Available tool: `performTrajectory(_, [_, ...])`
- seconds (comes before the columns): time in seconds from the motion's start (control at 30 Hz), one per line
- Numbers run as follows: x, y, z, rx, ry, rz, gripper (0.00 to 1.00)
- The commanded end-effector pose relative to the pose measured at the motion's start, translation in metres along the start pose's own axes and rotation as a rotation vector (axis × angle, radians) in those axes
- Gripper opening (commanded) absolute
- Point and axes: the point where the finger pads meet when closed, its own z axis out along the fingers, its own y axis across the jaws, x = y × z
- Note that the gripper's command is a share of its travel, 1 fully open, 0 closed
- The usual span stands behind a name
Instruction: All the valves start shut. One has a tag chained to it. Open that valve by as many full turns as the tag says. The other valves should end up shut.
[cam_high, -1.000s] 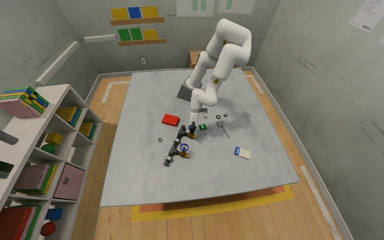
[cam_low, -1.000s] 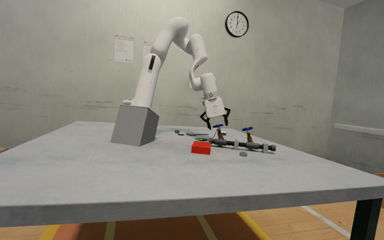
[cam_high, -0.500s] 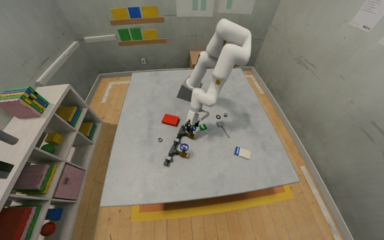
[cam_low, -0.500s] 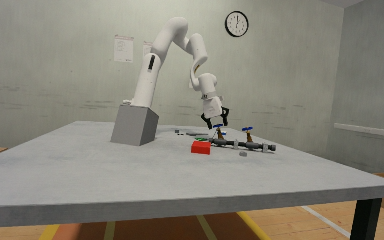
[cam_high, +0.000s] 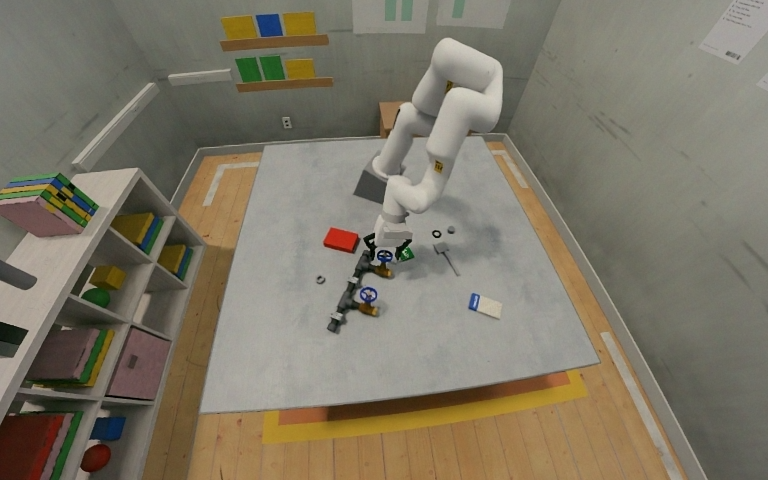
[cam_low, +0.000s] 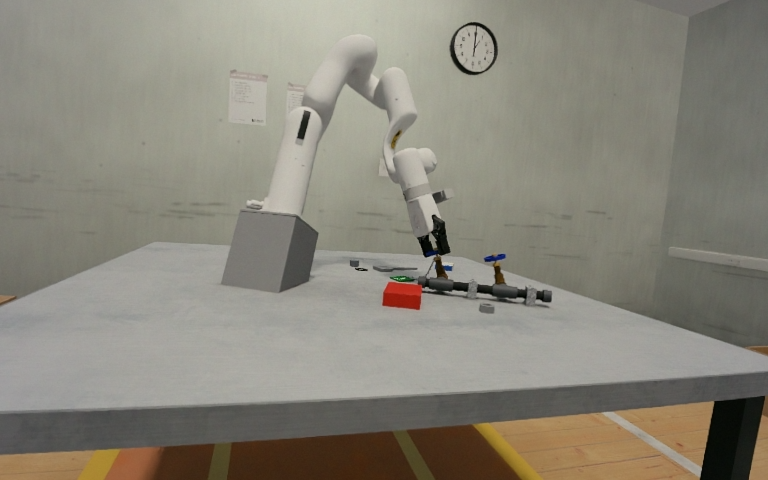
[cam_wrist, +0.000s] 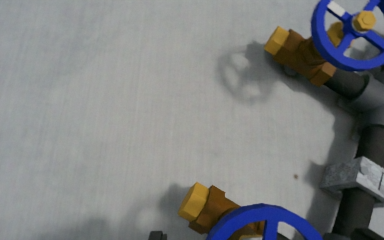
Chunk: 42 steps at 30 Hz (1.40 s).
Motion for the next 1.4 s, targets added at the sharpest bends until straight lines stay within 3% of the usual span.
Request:
performTrajectory(0.0, [0.0013, 0.0004, -0.0004, 0.005, -0.028, 0.278, 1.00])
performTrajectory(0.3, [0.0013, 0.0005, -0.0004, -0.021, -0.015, 0.703, 1.00])
performTrajectory(0.37, [0.0013, 0.0005, -0.0004, -0.021, -0.015, 0.703, 1.00])
performTrajectory(0.4, [0.0013, 0.0005, -0.0004, -0.026, -0.016, 0.840, 1.00])
performTrajectory(0.67, [0.0013, 0.0005, -0.0004, -0.038, -0.019, 1.178, 1.00])
performTrajectory(0.87, [0.0013, 0.0005, -0.0004, -0.033, -0.052, 1.437, 1.00])
performTrajectory(0.93, [0.0013, 0.0005, -0.0004, -0.033, -0.052, 1.437, 1.00])
performTrajectory(0.97, [0.0013, 0.0005, -0.0004, -0.018, -0.093, 1.541, 1.00])
performTrajectory(1.37, [0.0013, 0.0005, -0.0004, -0.015, -0.099, 1.551, 1.00])
